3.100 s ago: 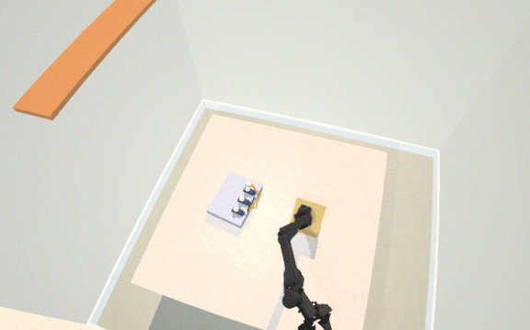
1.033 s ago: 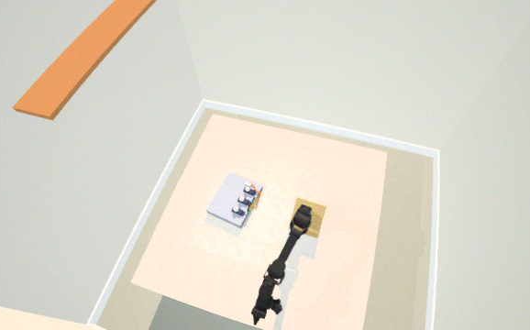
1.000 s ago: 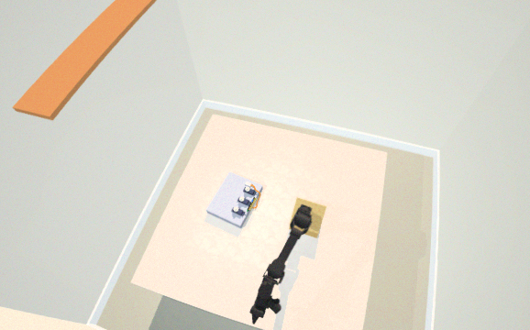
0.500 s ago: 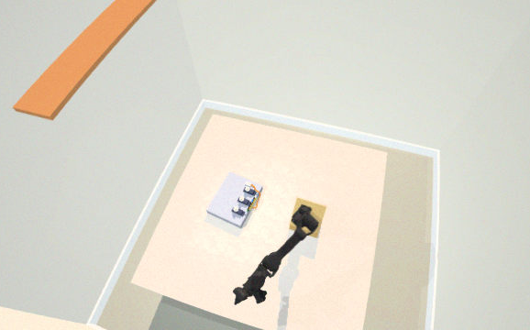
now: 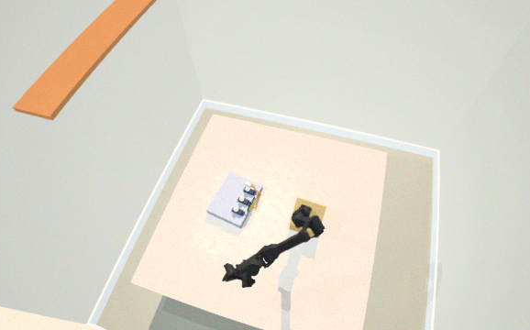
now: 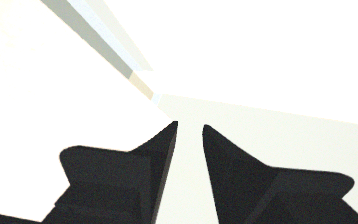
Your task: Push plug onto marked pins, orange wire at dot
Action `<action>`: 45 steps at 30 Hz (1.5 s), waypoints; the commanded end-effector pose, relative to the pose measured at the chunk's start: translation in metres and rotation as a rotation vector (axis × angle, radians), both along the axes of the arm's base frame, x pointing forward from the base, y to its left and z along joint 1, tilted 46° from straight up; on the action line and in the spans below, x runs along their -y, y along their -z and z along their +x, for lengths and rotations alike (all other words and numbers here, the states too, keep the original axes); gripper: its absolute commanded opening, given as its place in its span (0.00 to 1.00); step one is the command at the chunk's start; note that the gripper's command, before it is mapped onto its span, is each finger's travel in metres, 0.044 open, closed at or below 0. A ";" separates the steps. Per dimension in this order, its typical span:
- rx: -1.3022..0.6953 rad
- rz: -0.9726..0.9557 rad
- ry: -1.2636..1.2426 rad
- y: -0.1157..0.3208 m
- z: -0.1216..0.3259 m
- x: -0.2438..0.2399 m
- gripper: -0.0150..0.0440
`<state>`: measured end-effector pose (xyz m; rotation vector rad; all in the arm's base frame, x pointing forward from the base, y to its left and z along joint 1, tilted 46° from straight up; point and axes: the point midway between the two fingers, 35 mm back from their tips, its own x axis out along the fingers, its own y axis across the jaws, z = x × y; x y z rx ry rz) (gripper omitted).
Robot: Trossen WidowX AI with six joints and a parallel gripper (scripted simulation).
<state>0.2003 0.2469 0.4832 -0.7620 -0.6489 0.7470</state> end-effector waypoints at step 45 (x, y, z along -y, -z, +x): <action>-0.644 0.743 0.738 0.165 0.126 0.246 0.45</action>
